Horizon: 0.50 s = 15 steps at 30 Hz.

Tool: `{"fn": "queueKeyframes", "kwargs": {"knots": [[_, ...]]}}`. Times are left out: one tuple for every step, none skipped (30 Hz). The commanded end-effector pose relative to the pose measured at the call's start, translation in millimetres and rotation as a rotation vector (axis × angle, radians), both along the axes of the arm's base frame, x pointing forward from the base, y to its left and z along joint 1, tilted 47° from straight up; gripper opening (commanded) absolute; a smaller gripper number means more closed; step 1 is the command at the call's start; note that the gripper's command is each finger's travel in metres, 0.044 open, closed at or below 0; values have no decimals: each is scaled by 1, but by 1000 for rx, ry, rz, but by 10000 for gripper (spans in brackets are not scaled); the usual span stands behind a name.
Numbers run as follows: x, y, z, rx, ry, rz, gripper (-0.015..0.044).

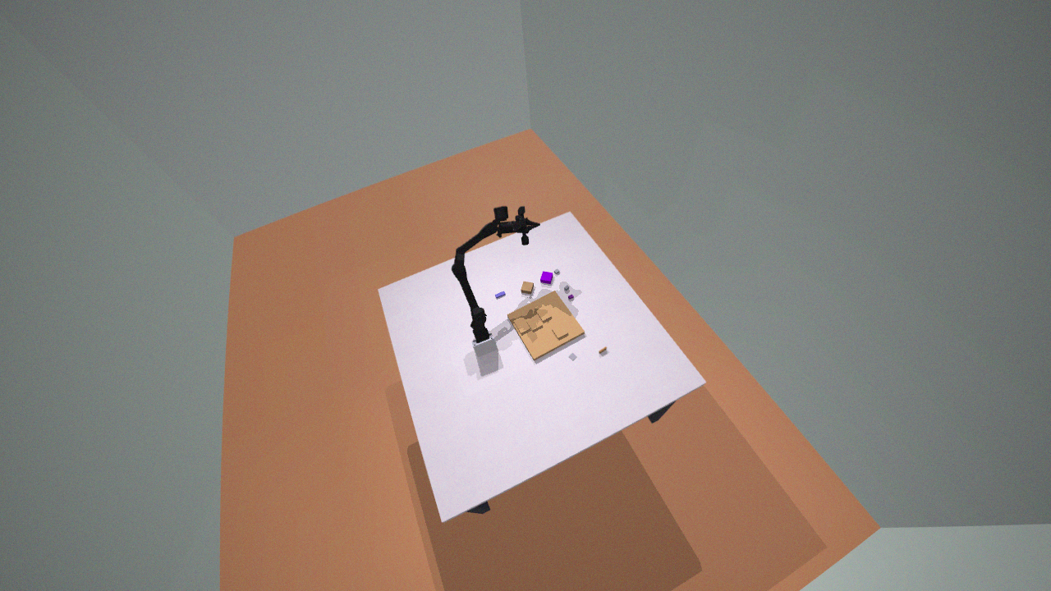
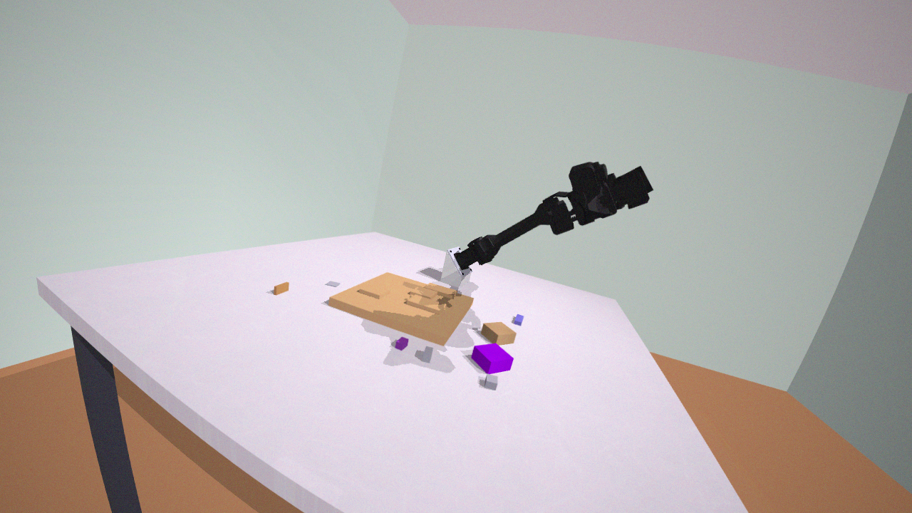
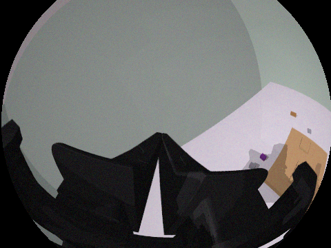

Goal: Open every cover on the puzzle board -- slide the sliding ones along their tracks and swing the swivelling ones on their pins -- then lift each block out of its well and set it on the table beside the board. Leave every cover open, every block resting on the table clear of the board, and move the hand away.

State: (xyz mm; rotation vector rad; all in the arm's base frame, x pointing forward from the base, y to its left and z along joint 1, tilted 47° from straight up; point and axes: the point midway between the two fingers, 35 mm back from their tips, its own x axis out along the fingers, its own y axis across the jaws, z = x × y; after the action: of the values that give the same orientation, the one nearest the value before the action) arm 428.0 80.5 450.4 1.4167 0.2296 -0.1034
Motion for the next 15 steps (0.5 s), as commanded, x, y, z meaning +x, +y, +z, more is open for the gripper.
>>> {"fn": "queueKeyframes", "kwargs": {"knots": [[13, -4, -26, -83, 66, 24, 0], [15, -5, -31, -101, 79, 29, 0], [17, -6, -36, -118, 91, 35, 0], [19, -7, -41, -135, 104, 42, 0], [21, -9, -46, -152, 116, 45, 0], [23, -11, -51, -169, 129, 48, 0], [25, -13, -56, -186, 141, 51, 0], [27, -15, -61, -203, 153, 55, 0], [28, -17, -65, -219, 166, 58, 0], [30, -19, -70, -235, 178, 62, 0], [32, -21, -75, -251, 191, 67, 0], [33, -23, -80, -267, 203, 71, 0], [35, -25, -85, -283, 216, 76, 0], [36, -27, -90, -298, 228, 81, 0], [37, -28, -95, -314, 241, 90, 0]]}}
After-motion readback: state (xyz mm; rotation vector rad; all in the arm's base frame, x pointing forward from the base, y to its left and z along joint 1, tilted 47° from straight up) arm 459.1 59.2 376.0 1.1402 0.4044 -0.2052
